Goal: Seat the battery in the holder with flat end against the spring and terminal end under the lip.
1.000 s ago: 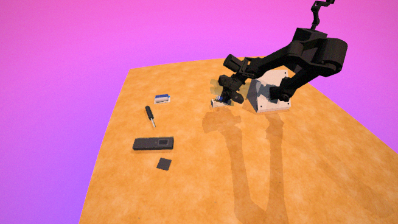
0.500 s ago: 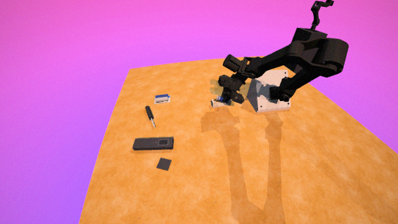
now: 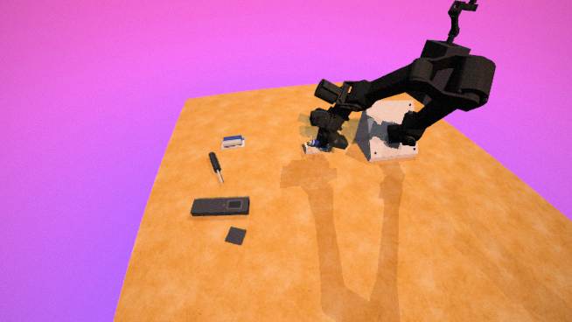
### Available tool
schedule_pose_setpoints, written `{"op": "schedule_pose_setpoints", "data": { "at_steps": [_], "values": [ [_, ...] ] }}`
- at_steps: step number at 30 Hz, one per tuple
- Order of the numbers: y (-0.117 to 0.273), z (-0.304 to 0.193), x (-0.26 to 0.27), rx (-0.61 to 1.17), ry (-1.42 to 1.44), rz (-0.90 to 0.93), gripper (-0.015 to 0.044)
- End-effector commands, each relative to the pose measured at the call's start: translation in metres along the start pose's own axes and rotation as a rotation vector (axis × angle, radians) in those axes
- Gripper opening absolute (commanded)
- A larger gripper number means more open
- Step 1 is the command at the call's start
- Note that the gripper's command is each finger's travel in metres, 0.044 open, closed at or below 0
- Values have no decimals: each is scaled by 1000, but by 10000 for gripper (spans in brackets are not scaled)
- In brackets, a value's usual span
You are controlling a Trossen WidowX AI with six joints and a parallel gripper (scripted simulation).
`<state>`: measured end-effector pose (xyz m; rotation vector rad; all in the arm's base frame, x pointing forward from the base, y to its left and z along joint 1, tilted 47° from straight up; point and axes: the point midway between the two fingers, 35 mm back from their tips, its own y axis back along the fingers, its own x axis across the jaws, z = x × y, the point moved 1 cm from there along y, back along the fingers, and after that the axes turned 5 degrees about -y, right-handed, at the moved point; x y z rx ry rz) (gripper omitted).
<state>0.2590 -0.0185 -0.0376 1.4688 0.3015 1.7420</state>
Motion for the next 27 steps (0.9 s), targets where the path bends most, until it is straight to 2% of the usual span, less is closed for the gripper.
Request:
{"op": "schedule_pose_setpoints", "data": {
  "at_steps": [1,27],
  "values": [
    [-3,-3,-4,33,-8,-13,73],
    [-9,2,-3,188,-2,-30,73]
  ]
}}
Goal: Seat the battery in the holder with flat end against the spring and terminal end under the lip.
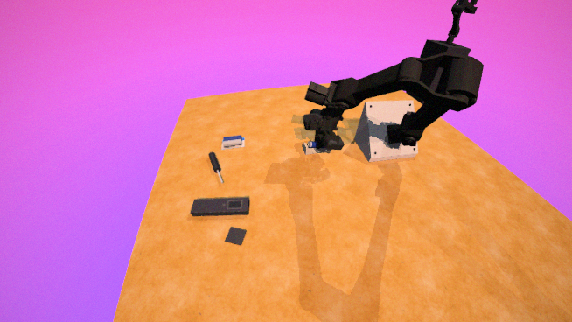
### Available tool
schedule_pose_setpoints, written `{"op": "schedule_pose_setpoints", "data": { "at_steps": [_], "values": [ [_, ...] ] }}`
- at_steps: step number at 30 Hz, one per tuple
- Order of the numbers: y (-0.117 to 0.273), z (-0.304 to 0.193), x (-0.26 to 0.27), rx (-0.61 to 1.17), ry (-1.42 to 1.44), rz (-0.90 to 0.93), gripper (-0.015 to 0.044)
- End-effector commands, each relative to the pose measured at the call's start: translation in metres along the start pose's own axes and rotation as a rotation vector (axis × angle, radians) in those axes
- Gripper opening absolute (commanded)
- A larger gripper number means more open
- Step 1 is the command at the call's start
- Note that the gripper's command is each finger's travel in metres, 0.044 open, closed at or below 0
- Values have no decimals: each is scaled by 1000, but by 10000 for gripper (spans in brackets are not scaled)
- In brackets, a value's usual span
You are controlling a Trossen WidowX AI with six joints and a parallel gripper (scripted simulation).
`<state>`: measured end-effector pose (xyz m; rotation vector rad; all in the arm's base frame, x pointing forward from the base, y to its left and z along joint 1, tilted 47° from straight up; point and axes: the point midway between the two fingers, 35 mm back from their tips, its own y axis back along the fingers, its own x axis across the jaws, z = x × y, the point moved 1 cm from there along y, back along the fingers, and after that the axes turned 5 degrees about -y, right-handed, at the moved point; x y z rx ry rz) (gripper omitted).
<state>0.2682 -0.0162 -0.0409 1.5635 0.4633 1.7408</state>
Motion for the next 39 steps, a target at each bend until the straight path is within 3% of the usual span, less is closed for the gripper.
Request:
{"op": "schedule_pose_setpoints", "data": {
  "at_steps": [1,39],
  "values": [
    [-3,-4,-3,39,-9,-9,73],
    [-5,1,6,286,17,-42,73]
  ]
}}
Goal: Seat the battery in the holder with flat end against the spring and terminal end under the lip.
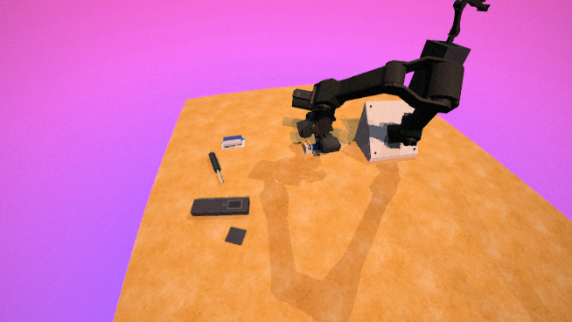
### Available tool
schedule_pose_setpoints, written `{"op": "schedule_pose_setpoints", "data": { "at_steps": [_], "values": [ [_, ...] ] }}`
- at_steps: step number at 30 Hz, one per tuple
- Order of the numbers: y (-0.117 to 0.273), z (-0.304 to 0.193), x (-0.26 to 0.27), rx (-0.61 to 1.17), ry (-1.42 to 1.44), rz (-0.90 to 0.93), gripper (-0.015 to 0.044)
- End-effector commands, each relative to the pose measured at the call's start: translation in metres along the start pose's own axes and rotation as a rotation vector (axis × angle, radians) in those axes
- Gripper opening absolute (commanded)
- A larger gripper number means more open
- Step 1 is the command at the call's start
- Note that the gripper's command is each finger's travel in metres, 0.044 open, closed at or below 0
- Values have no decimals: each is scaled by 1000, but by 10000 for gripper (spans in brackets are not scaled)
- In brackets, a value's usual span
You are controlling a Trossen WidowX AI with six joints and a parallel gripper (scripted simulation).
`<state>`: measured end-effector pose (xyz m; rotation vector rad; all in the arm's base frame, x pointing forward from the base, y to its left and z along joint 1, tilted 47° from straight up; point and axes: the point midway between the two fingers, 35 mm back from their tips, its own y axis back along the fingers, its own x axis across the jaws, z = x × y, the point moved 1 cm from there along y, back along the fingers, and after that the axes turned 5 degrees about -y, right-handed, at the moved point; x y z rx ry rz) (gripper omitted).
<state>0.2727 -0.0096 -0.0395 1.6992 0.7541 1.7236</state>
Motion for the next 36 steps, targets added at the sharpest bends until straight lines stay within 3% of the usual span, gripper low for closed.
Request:
{"op": "schedule_pose_setpoints", "data": {
  "at_steps": [1,32,36],
  "values": [
    [-1,-2,0,26,-7,0,73],
    [-1,13,2,24,-5,-5,73],
    [-1,13,2,24,-5,-5,175]
  ]
}}
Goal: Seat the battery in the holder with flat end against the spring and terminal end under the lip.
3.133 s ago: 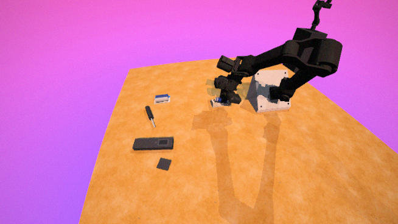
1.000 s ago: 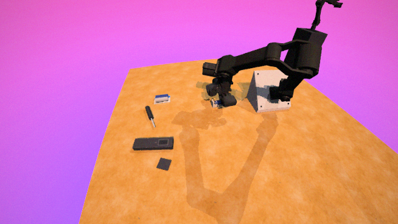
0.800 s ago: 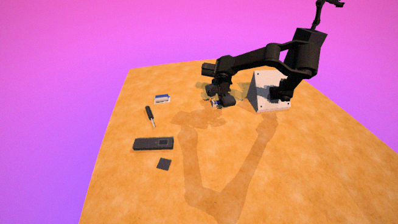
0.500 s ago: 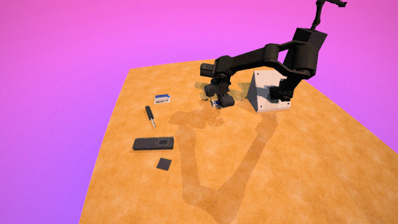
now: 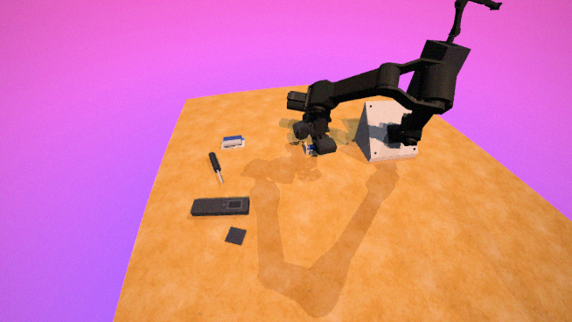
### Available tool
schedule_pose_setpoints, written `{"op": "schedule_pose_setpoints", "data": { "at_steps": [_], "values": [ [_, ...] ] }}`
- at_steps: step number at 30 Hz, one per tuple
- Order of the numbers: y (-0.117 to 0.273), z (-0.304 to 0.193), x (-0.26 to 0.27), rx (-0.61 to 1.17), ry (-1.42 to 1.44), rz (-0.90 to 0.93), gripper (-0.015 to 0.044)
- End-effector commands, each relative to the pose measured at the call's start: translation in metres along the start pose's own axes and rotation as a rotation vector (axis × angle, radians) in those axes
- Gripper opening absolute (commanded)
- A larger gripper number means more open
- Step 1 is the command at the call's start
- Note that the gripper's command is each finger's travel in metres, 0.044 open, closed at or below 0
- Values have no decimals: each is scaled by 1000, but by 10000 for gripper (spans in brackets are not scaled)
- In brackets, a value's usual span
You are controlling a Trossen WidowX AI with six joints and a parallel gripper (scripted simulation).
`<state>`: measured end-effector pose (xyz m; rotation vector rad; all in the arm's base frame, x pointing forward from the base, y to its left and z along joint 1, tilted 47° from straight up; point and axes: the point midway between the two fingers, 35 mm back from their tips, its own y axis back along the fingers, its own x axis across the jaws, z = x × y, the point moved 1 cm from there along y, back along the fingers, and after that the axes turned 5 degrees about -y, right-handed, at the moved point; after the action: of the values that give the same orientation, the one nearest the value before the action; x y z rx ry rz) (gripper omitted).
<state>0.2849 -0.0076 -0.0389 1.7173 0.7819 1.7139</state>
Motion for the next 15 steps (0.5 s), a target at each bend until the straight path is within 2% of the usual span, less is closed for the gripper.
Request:
{"op": "schedule_pose_setpoints", "data": {
  "at_steps": [1,15],
  "values": [
    [0,1,0,-2,-1,0,175],
    [15,0,-2,0,0,-1,175]
  ]
}}
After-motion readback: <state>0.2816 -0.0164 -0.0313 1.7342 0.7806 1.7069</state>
